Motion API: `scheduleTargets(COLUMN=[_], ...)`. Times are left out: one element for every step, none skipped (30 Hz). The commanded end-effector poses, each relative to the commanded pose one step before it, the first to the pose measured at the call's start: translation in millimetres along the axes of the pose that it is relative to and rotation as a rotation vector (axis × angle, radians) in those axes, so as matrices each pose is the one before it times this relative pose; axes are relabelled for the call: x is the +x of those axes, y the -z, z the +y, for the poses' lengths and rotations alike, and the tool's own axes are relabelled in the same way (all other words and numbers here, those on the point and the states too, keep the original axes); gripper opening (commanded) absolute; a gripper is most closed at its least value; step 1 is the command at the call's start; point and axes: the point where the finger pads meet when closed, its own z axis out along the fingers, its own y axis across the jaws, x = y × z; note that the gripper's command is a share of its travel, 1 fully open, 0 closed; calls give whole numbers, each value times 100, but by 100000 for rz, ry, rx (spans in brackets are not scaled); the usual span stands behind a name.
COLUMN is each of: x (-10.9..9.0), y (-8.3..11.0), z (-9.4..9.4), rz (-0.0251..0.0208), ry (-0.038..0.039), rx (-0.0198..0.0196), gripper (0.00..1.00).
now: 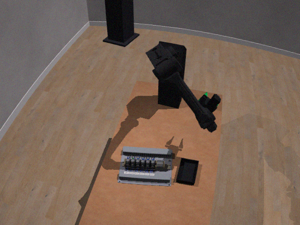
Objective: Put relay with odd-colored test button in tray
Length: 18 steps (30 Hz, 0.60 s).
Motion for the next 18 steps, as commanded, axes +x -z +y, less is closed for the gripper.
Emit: scheduleTargets(x=[208, 320, 353, 387, 421, 457, 493, 529, 566, 603, 640, 677, 714, 751, 788, 824, 0, 0], y=[1051, 186, 196, 208, 220, 232, 244, 257, 269, 282, 294, 306, 317, 328, 338, 348, 0, 0], z=[-309, -135, -147, -160, -172, -185, -197, -209, -221, -233, -244, -255, -265, -275, -284, -293, 0, 0], rz=[1580, 516, 564, 615, 670, 727, 787, 849, 914, 981, 1050, 1120, 1193, 1266, 1341, 1417, 0, 0], ry=[489, -306, -324, -345, -369, -397, -428, -461, -497, -536, -576, -618, -662, -707, -753, -799, 0, 0], rx=[4511, 1195, 1284, 1376, 1470, 1565, 1660, 1754, 1847, 1937, 2025, 2108, 2188, 2263, 2333, 2397, 0, 0], gripper=[59, 59, 59, 59, 59, 59, 59, 59, 59, 59, 59, 59, 59, 59, 59, 59, 59, 59])
